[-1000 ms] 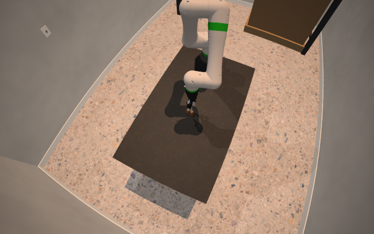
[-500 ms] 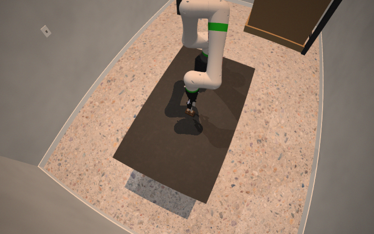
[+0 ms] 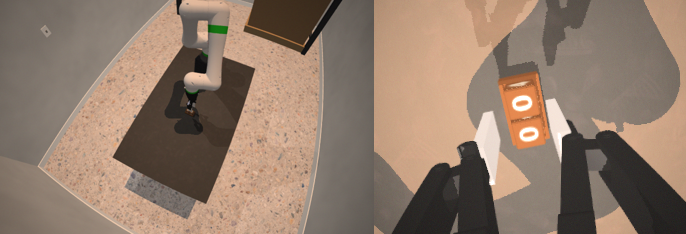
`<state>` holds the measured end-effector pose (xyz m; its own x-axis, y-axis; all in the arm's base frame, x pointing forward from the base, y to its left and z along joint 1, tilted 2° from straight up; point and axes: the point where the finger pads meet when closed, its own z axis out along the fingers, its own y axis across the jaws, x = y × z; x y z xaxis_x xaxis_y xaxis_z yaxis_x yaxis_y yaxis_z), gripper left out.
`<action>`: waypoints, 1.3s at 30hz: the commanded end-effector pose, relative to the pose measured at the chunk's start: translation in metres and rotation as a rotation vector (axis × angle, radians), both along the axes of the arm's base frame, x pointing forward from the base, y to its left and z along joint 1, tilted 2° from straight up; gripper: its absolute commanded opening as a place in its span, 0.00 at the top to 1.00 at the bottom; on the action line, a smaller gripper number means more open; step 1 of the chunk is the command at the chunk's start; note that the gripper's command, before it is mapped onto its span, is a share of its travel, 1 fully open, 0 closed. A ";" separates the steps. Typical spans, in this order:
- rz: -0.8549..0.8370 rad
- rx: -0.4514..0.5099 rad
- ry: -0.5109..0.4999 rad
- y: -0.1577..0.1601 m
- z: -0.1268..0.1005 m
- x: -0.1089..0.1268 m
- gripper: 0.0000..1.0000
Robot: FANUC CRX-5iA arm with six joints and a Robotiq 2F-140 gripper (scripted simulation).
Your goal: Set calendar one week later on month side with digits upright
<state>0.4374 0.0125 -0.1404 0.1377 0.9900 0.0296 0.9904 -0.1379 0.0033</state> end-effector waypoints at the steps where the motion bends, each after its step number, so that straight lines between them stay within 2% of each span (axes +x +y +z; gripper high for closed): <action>1: 0.000 0.000 0.000 0.000 -0.002 0.000 0.71; 15: 0.000 0.000 0.000 0.001 -0.024 0.001 0.71; 39: 0.000 0.000 0.000 0.001 -0.038 0.001 0.71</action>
